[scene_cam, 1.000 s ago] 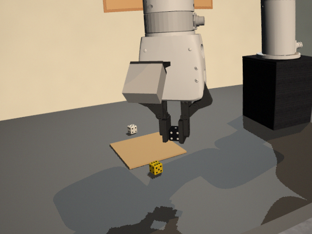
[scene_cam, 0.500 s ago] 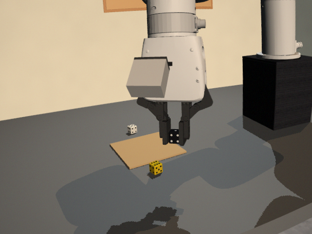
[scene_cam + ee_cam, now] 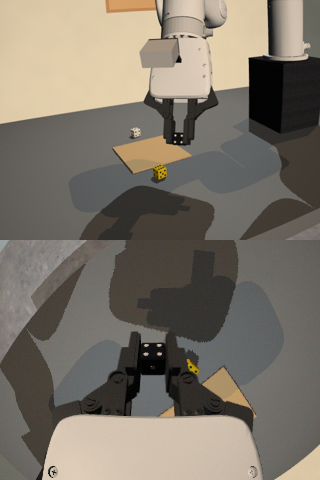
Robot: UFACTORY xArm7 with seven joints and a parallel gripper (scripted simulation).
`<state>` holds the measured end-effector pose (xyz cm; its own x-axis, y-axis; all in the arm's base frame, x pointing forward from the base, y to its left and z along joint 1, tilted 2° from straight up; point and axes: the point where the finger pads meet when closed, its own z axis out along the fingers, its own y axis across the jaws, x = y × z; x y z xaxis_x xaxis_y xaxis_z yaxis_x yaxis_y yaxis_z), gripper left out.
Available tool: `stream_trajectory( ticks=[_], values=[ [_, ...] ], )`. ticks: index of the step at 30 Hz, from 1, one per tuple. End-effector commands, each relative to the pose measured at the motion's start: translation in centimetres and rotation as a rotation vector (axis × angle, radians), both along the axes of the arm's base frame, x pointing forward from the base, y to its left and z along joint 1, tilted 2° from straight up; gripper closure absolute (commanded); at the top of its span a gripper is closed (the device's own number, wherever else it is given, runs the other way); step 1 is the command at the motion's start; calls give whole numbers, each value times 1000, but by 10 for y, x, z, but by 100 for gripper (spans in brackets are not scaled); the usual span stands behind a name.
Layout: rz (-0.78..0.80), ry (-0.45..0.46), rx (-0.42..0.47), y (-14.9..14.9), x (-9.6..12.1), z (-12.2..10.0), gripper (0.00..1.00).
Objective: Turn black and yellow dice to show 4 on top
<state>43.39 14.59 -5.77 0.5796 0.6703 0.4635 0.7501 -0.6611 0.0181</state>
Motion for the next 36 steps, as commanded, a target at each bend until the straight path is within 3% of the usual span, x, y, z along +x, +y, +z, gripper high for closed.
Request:
stream_trajectory(
  ticks=[1,19,36],
  values=[
    [0,-111,102,-2,-1,-3,85],
    [11,-411,440,-7,-6,-3,85],
    [10,-425,455,-8,-6,-15,85]
  ],
)
